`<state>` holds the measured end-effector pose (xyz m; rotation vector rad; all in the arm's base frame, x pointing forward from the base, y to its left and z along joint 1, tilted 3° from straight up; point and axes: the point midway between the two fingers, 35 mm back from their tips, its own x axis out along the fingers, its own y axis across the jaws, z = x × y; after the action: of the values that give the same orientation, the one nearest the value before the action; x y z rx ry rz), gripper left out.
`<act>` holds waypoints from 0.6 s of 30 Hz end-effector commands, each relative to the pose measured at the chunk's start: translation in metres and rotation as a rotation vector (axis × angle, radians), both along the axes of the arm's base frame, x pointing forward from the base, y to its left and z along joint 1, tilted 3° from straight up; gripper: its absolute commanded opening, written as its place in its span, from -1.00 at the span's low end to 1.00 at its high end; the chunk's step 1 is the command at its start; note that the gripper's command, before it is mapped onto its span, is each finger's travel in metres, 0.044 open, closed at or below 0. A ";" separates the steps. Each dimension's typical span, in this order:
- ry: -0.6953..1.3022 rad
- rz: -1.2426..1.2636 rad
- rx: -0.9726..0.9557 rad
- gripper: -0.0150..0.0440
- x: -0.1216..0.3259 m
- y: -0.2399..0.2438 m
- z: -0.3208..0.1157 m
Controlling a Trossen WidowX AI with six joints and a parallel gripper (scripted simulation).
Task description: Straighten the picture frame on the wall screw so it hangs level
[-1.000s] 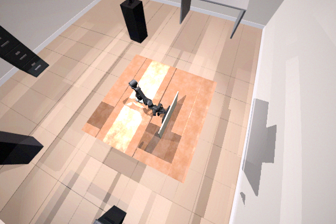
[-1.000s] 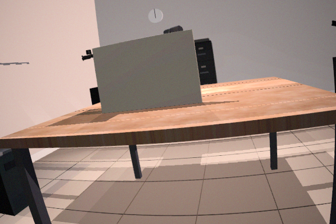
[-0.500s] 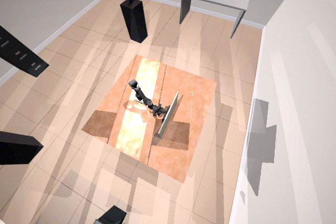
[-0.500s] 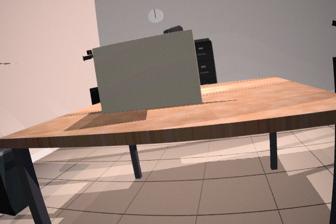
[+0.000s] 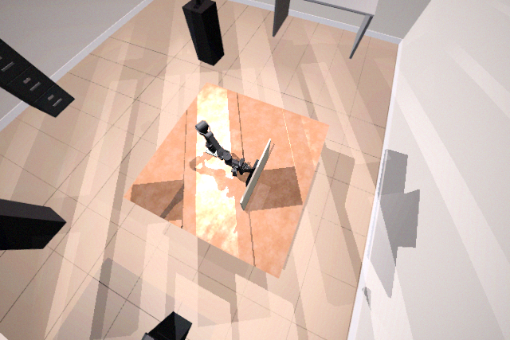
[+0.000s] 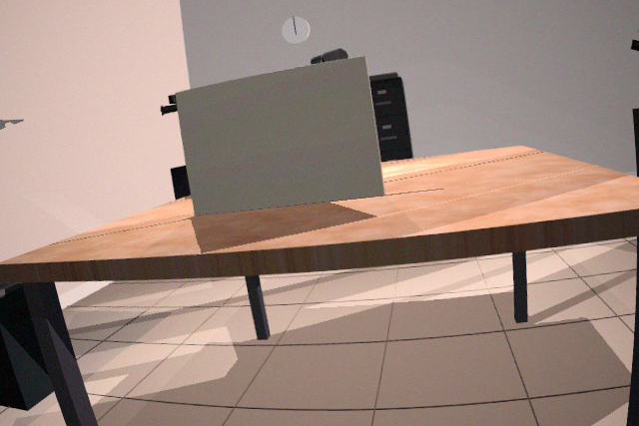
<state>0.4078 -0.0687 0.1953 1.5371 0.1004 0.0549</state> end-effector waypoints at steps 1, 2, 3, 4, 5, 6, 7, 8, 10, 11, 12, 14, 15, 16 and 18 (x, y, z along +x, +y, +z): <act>0.001 0.000 0.025 -0.49 0.000 0.000 0.000; 0.001 0.000 0.025 -0.49 0.000 0.000 0.000; 0.001 0.000 0.011 -0.40 0.000 0.000 0.000; 0.001 0.000 0.011 -0.31 0.000 0.000 0.000; 0.001 0.000 0.011 -0.22 0.000 0.000 0.000; 0.001 0.000 0.011 -0.14 0.000 0.000 0.000; 0.001 0.000 0.011 -0.05 0.000 0.000 0.000; 0.001 0.000 0.011 0.04 0.000 0.000 0.000; 0.001 0.000 0.011 0.22 0.000 0.000 0.000; 0.001 0.000 0.011 0.31 0.000 0.000 0.000; 0.001 0.000 0.011 0.39 0.000 0.000 0.000; 0.001 0.000 0.011 0.39 0.000 0.000 0.000; 0.001 0.000 0.011 0.39 0.000 0.000 0.000; 0.000 0.000 0.003 0.39 -0.002 -0.001 0.000; -0.006 0.003 -0.059 0.39 -0.016 -0.004 0.002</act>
<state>0.4047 -0.0698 0.1953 1.5272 0.1021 0.0551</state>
